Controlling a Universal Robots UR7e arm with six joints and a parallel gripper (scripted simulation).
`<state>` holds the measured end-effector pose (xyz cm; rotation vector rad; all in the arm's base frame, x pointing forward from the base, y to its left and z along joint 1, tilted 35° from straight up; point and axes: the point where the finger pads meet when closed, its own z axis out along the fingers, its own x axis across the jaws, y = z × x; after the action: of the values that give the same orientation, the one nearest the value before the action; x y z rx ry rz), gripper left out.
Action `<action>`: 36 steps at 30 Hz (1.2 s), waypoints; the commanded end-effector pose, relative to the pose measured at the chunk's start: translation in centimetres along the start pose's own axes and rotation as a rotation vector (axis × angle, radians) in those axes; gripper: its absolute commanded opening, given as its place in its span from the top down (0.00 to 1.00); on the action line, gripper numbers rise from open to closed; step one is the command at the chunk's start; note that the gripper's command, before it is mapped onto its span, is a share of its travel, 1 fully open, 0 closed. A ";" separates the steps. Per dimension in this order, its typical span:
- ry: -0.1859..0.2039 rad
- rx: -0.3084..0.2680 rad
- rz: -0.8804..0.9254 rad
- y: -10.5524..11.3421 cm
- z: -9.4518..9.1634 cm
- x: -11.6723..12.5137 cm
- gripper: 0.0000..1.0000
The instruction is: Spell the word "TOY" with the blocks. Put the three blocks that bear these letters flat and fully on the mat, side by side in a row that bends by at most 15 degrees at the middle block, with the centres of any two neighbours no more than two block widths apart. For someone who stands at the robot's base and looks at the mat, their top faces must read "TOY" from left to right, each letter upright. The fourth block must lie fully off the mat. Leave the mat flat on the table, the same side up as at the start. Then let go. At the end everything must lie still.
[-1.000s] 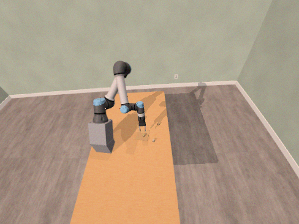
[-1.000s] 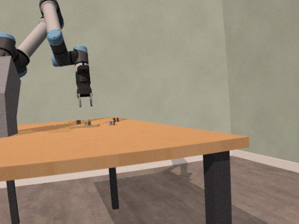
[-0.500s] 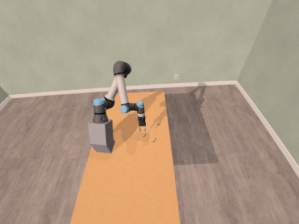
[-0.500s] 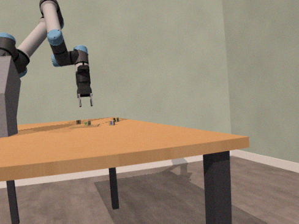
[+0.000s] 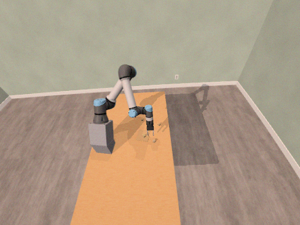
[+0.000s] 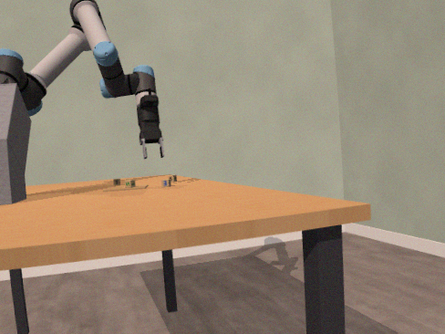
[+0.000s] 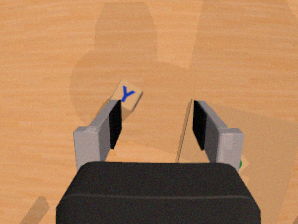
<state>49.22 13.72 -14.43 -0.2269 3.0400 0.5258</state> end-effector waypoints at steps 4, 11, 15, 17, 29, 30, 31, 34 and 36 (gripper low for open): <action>-0.002 0.000 0.000 -2.0 0.6 -3.0 0.00; -0.002 0.000 0.000 -2.0 0.6 -3.0 0.00; -0.002 0.000 0.000 -2.0 0.6 -3.0 0.00; -0.002 0.000 0.000 -2.0 0.6 -3.0 0.00; -0.002 0.000 0.000 -2.0 0.6 -3.0 0.00; -0.002 0.000 0.000 -2.0 0.6 -3.0 0.00; -0.002 0.000 0.000 -2.0 0.6 -3.0 0.00; -0.002 0.000 0.000 -2.0 0.6 -3.0 0.00; -0.002 0.000 0.000 -2.0 0.6 -3.0 0.00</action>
<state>52.39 12.54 -15.47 -0.2265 3.0398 0.5259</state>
